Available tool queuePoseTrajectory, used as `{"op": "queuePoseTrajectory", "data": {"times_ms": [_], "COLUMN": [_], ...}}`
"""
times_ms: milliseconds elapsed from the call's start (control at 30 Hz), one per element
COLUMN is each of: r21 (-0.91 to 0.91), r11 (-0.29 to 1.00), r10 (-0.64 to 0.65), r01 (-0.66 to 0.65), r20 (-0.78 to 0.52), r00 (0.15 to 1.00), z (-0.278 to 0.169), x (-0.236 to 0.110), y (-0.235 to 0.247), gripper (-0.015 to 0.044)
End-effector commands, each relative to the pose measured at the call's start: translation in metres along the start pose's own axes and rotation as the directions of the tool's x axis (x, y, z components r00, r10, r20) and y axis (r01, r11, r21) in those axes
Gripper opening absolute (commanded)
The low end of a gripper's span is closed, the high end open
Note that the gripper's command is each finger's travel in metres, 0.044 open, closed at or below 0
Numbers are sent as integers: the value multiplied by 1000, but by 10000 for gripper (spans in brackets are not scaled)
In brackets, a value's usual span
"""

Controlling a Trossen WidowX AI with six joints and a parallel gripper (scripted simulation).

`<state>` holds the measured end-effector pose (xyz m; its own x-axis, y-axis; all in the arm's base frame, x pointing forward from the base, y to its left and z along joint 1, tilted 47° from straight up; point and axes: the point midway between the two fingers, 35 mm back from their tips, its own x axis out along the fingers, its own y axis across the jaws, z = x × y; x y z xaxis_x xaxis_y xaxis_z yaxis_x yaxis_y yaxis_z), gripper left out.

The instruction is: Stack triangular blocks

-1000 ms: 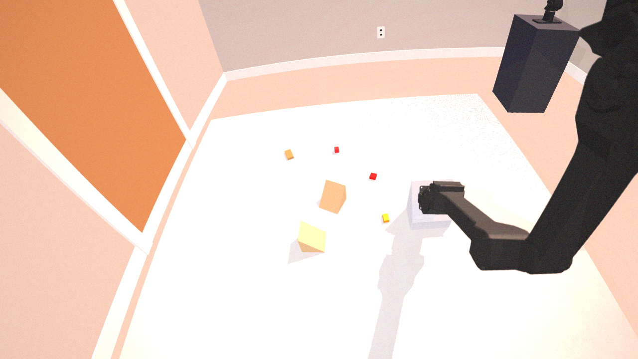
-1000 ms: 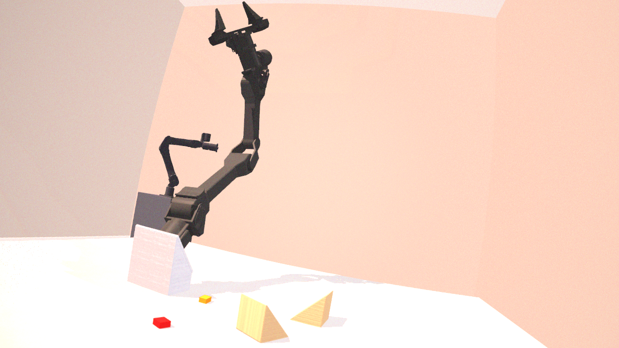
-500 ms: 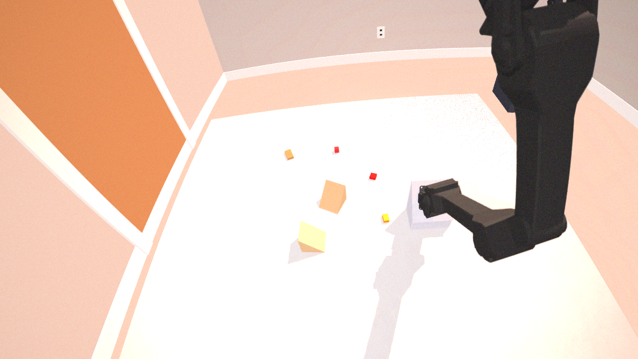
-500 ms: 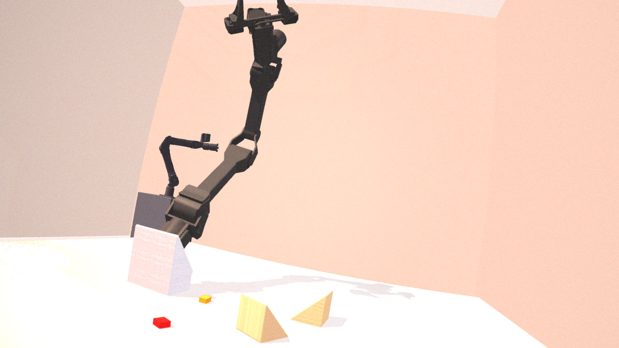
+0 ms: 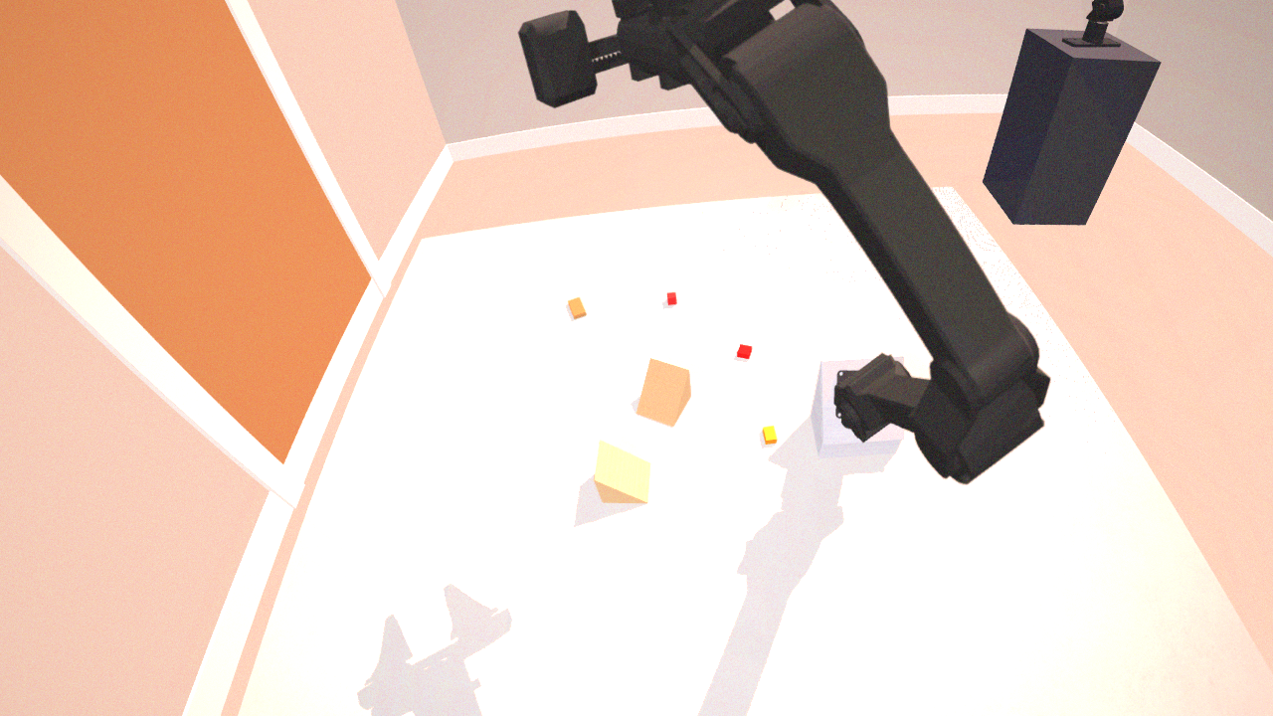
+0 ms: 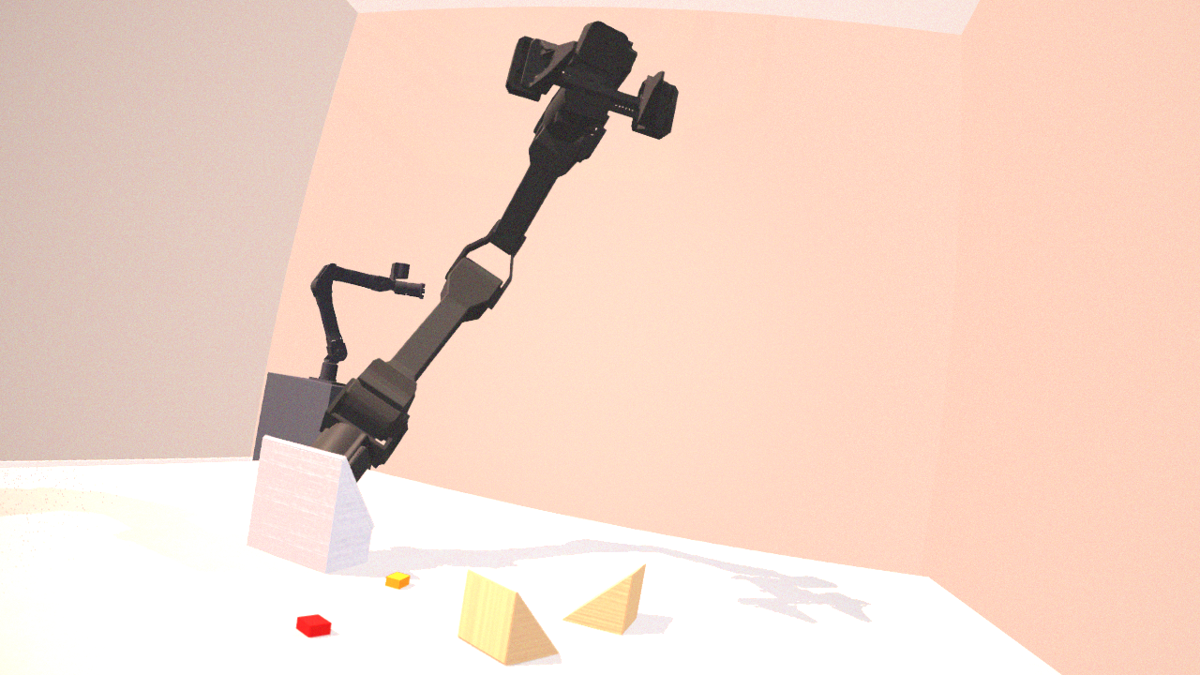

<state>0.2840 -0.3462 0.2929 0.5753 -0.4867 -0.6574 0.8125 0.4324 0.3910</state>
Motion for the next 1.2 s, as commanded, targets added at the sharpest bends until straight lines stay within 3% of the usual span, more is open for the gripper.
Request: {"op": "queuePoseTrajectory", "data": {"times_ms": [0, 300, 533, 800, 1167], "r21": [-123, -268, -239, -61, -56], "r11": [988, 883, 743, 572, 568], "r10": [70, 140, 109, 23, 20], "r01": [-97, -386, -625, -818, -821], "r20": [-210, -634, -879, -996, -996], "r00": [975, 760, 465, 91, 83], "z": [-59, -199, -308, -410, -416], "x": [29, 49, 29, -18, -18], "y": [33, 90, 118, 134, 134], "gripper": [440, 440, 440, 440, 440]}}
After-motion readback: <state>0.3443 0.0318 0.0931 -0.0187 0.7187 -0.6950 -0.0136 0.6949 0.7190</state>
